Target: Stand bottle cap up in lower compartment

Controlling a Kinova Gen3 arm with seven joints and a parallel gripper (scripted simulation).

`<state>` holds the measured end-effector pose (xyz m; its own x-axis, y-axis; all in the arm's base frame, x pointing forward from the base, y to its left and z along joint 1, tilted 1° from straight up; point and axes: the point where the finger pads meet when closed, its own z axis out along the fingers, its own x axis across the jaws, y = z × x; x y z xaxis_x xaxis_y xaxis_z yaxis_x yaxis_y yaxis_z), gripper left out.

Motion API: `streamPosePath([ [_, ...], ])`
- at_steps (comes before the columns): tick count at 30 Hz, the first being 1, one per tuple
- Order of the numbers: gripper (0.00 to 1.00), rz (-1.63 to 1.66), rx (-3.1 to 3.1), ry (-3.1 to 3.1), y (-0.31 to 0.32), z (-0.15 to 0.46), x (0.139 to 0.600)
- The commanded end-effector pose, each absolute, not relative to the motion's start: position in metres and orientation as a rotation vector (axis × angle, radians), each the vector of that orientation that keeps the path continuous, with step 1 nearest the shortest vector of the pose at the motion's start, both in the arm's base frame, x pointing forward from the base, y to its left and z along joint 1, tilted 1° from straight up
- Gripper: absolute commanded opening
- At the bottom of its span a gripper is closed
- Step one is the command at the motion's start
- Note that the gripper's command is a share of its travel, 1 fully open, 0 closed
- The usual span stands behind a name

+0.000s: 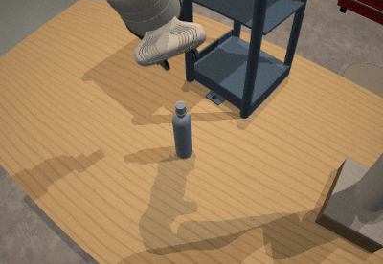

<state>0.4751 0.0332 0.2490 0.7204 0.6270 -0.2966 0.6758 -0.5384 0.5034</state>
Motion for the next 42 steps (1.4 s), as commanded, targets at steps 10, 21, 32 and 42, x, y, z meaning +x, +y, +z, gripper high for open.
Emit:
streamPosePath([
  [10,1.0,-0.147,2.103,0.589,0.043,0.233,0.474],
  [21,1.0,-0.187,1.851,0.171,0.043,0.218,0.473],
  [32,1.0,-0.21,1.663,-0.089,0.042,0.21,0.474],
  [42,1.0,-0.221,1.572,-0.204,0.041,0.206,0.474],
])
